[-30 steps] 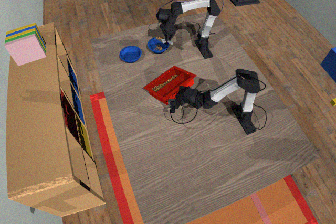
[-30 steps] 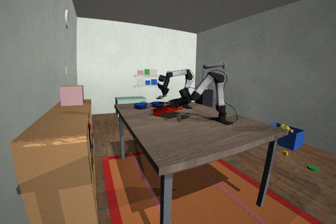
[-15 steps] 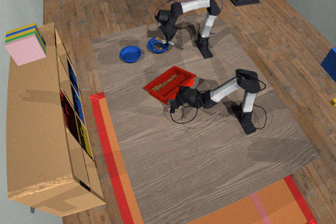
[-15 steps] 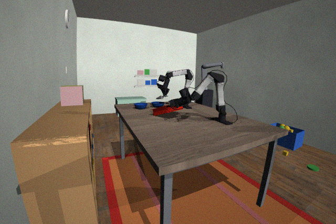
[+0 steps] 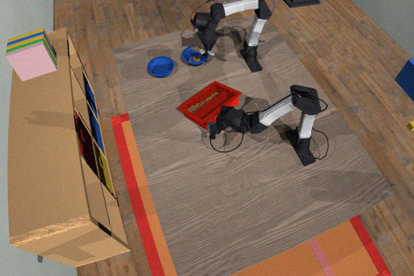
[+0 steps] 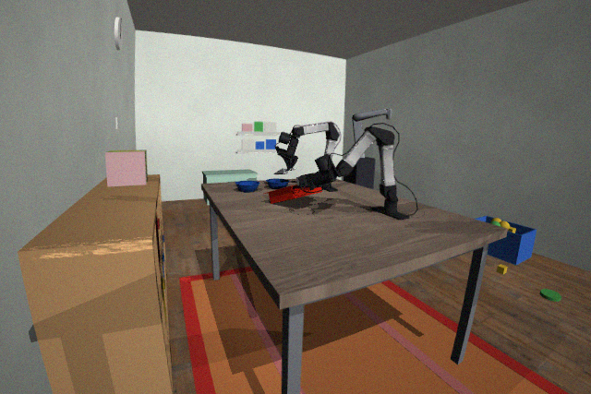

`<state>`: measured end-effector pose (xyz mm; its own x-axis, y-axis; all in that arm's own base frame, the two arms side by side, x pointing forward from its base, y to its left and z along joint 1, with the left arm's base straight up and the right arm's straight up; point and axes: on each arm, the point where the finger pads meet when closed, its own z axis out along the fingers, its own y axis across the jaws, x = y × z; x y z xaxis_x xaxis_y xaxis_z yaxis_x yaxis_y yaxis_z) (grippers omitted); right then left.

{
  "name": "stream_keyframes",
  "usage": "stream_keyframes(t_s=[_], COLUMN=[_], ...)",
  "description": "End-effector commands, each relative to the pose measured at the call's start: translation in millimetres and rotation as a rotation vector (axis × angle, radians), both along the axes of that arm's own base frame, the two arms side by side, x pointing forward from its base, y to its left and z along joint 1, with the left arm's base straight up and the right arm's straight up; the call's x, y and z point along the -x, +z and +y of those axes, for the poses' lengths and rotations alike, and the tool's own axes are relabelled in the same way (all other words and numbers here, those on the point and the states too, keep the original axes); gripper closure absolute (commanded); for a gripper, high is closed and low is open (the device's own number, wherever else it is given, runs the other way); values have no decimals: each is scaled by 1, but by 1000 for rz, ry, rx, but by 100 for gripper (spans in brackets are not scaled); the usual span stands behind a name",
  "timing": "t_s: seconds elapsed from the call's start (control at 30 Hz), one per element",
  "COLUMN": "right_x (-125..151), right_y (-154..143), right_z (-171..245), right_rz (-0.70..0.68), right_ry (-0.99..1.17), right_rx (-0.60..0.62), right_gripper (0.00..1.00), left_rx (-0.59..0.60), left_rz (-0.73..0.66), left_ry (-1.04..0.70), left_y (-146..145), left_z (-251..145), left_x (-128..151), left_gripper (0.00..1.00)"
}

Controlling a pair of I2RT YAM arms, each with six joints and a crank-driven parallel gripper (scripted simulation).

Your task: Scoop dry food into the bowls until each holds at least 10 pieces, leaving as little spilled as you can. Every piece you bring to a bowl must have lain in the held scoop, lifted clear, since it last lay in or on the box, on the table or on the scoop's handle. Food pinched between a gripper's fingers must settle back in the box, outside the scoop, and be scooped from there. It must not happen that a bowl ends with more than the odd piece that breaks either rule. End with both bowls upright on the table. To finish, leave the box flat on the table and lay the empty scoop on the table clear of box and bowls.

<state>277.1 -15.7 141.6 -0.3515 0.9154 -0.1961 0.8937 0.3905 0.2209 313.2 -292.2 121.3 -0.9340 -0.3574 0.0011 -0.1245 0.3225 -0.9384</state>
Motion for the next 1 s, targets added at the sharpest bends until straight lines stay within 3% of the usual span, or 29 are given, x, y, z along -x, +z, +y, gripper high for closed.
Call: stream_keyframes(t_s=[0.0,0.3,0.97], right_x=[-2,2,44], right_y=[4,2,-27], right_z=[-1,-4,-21], right_rz=[-16,6,-17], right_ry=[16,8,533], right_rx=[19,18,333], right_gripper=[100,100,100], left_rx=[55,55,55], left_rz=[-138,-138,-138], left_ry=[-20,-20,-20], left_y=[43,43,43], left_z=[-6,-6,-6], left_x=[-10,-10,-10], left_gripper=[100,100,100])
